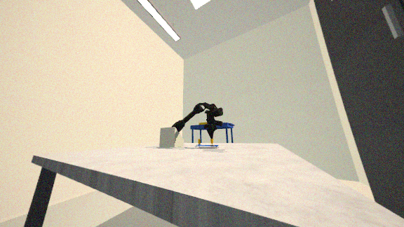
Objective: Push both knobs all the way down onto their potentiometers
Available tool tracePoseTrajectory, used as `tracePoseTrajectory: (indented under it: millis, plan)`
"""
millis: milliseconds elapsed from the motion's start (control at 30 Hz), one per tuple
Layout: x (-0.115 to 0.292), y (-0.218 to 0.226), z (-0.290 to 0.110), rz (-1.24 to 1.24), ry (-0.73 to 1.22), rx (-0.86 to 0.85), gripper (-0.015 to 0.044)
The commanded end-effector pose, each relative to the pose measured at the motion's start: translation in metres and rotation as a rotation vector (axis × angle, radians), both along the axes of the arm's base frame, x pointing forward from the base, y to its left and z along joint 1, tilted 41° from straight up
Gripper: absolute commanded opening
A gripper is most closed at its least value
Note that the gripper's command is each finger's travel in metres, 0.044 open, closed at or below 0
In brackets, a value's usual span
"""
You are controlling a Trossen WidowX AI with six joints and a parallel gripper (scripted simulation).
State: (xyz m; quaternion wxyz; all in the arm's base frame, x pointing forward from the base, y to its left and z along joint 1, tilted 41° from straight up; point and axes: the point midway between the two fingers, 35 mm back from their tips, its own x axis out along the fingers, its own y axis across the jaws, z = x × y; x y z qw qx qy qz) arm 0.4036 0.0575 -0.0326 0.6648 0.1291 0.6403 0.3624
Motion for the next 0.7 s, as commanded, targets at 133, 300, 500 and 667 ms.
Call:
tracePoseTrajectory:
  millis: [133,300,500,667]
  plan:
    - [-0.001,0.017,-0.0135,0.034,0.001,0.001,0.0]
    - [-0.001,0.017,-0.0135,0.034,0.001,0.001,0.0]
    - [-0.0012,0.0184,-0.0152,0.034,0.001,0.001,0.0]
    - [-0.0012,0.0184,-0.0152,0.034,0.001,0.001,0.0]
